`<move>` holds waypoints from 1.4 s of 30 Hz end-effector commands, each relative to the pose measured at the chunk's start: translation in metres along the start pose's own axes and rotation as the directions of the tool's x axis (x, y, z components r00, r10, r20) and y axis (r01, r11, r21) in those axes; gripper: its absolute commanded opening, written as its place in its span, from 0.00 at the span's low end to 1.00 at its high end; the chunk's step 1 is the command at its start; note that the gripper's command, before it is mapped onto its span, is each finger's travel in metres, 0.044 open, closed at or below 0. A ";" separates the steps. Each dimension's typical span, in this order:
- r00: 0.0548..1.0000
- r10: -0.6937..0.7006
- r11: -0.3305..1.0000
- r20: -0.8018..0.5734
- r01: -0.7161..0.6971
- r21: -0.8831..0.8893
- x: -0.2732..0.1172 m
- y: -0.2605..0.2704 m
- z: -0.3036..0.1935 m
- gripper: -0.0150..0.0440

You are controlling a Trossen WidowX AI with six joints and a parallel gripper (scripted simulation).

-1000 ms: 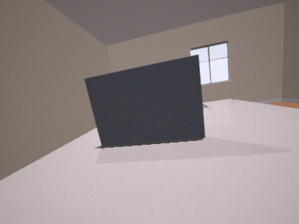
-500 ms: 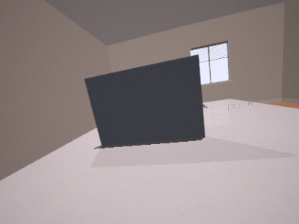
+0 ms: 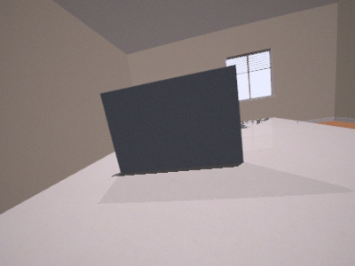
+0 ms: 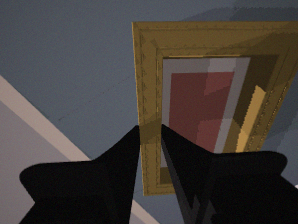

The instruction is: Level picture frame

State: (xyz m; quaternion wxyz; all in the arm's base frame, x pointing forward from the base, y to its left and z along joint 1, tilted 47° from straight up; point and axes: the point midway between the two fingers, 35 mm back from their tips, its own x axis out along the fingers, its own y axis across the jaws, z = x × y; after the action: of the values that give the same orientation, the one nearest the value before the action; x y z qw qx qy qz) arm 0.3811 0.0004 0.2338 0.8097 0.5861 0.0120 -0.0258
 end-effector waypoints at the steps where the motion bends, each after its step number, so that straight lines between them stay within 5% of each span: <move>1: 1.000 0.009 1.000 -0.002 -0.009 -0.003 0.000 0.001 -0.001 0.25; 42: 1.000 0.008 1.000 -0.002 -0.008 -0.002 0.000 0.002 -0.008 0.25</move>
State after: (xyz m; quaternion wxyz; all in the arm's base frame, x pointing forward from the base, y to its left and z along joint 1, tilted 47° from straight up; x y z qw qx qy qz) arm 0.3815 0.0067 0.2318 0.8101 0.5856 0.0110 -0.0250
